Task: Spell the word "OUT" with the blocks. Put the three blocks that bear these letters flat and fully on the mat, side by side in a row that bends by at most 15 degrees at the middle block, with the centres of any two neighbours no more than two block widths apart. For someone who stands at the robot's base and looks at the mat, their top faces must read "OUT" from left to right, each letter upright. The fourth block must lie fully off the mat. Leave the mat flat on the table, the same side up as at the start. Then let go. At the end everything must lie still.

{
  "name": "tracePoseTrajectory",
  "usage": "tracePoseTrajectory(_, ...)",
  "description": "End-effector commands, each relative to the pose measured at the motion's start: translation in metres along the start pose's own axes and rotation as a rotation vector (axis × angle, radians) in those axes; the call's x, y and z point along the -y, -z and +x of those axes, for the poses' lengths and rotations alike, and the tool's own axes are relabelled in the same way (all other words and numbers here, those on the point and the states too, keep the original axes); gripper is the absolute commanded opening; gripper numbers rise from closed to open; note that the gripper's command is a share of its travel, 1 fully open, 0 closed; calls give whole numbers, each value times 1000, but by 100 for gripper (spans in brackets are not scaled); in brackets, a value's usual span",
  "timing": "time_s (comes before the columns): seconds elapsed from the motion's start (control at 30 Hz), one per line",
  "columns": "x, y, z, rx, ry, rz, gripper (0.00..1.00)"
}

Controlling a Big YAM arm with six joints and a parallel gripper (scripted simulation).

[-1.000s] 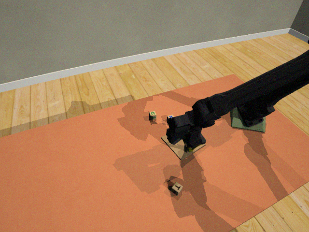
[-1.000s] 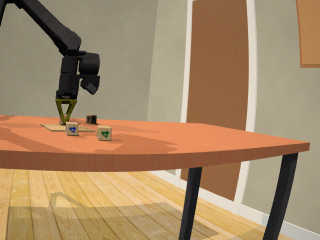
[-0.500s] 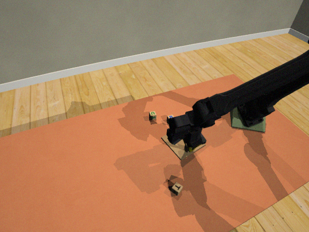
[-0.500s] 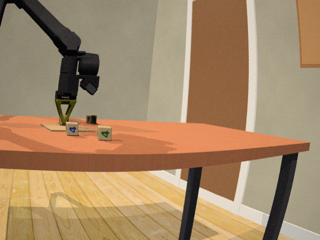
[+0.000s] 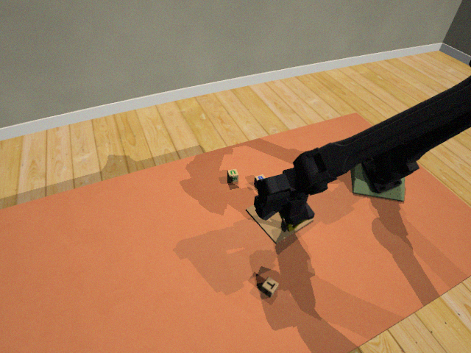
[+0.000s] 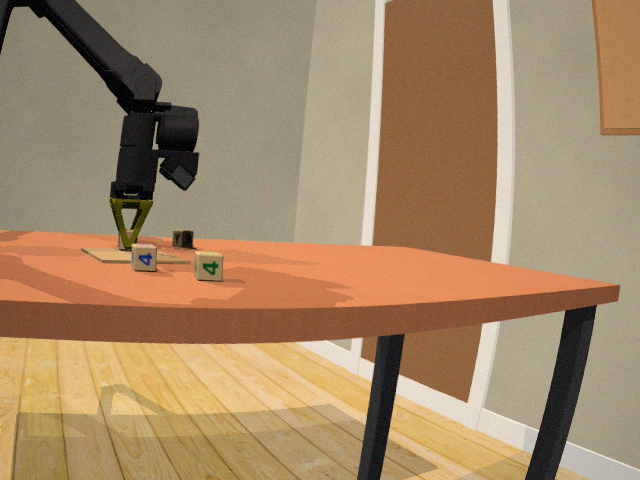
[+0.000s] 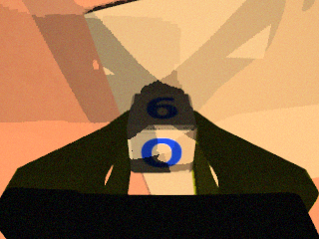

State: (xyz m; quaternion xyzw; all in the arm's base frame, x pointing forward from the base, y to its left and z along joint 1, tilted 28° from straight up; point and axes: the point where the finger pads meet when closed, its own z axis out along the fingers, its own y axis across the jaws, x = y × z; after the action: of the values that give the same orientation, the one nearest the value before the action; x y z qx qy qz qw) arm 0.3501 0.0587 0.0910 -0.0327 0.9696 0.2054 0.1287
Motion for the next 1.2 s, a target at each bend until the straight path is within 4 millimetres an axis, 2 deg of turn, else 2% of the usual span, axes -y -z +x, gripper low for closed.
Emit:
tracePoseTrajectory(0.0,-3,6,-10,31,27,1,25)
tracePoseTrajectory(1.17,0,7,-17,36,21,3,25)
